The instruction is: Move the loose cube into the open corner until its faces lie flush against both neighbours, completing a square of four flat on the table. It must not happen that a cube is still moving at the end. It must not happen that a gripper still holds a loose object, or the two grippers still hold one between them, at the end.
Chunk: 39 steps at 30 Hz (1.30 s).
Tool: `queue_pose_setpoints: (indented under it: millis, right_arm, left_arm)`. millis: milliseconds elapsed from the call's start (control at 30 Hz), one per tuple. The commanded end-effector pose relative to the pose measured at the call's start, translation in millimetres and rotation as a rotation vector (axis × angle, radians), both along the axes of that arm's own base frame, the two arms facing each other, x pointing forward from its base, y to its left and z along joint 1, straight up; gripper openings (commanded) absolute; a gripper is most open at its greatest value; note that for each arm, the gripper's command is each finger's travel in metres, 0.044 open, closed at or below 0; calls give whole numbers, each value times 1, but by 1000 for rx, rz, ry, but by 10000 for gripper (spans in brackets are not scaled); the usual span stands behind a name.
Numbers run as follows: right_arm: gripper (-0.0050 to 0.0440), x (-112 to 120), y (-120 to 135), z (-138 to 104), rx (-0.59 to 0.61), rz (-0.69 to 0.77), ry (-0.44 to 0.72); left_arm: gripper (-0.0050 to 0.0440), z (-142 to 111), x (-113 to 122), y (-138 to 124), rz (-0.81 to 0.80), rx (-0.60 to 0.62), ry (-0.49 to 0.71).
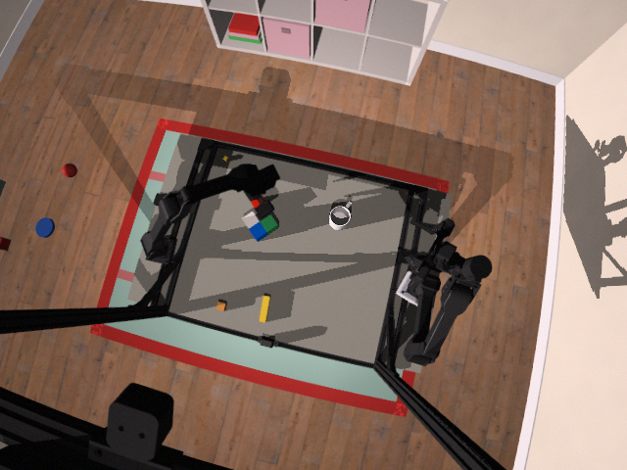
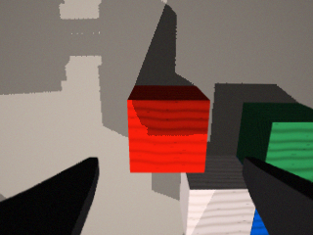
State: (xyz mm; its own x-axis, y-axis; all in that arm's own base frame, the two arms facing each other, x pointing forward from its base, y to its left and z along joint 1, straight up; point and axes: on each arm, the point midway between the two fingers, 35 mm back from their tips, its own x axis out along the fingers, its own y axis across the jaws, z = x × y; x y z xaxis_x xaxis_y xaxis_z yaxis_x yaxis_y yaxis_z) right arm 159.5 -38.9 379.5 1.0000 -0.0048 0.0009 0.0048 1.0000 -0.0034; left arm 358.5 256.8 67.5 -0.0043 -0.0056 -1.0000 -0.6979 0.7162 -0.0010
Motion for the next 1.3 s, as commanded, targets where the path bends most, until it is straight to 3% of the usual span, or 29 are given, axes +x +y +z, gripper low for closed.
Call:
queue_pose_setpoints:
  millis: [0, 233, 300, 533, 900, 1067, 1267]
  right_arm:
    - [400, 0, 1, 1, 4, 5, 0]
    - [400, 0, 1, 1, 4, 5, 0]
    - [400, 0, 1, 1, 4, 5, 0]
    - [400, 0, 1, 1, 4, 5, 0]
    - [400, 0, 1, 1, 4, 5, 0]
    - [400, 0, 1, 1, 4, 5, 0]
    - [400, 0, 1, 1, 4, 5, 0]
  left_arm:
    - [329, 4, 0, 1, -2, 6, -4]
    - [161, 4, 0, 1, -2, 6, -4]
    - [161, 4, 0, 1, -2, 6, -4]
    - [0, 4, 0, 1, -2, 6, -4]
    - [0, 3, -2, 4, -2, 6, -4]
    - [0, -11, -57, 60, -2, 6, -4]
    - [0, -12, -60, 62, -2, 6, -4]
